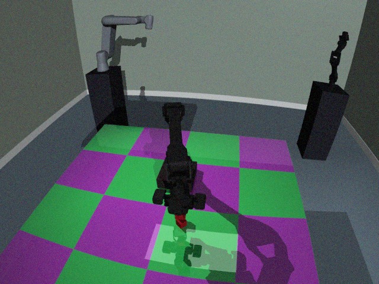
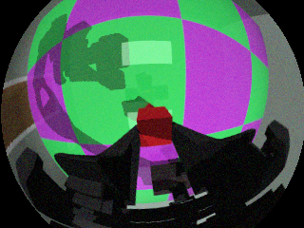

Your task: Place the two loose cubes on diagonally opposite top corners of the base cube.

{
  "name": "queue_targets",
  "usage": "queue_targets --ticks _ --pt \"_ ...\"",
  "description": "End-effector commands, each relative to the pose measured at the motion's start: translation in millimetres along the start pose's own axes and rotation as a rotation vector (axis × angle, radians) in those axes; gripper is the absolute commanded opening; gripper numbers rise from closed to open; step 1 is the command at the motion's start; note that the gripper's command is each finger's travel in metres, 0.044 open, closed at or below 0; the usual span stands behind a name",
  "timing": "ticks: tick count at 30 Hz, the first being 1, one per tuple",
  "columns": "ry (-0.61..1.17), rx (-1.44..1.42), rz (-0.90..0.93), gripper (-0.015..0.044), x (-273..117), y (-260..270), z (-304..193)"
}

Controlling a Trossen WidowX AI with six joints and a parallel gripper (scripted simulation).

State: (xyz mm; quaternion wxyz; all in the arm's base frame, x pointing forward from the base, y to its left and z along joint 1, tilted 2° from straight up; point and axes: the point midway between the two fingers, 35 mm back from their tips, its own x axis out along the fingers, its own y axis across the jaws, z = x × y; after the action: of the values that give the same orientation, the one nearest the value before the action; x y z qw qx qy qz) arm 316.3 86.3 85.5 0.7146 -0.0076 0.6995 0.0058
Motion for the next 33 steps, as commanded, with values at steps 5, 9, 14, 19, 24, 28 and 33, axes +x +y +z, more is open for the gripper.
queue_targets --ticks 5,9,14,19,24,28,33 --pt "0.002 -0.043 -0.02 0.0105 23.6 -0.1 -5.2" --pt "0.001 -0.044 -0.021 0.0105 24.1 -0.1 -5.3" --pt "0.001 -0.044 -0.021 0.0105 24.1 -0.1 -5.3" --pt "0.007 -0.025 -0.013 0.0105 34.4 -0.1 -4.4" --pt "0.015 0.002 -0.003 0.0105 49.3 -0.4 -3.8" --pt "0.018 0.01 0.0 0.0105 53.6 -0.5 -3.7" --pt "0.018 0.01 0.0 0.0105 53.6 -0.5 -3.7"
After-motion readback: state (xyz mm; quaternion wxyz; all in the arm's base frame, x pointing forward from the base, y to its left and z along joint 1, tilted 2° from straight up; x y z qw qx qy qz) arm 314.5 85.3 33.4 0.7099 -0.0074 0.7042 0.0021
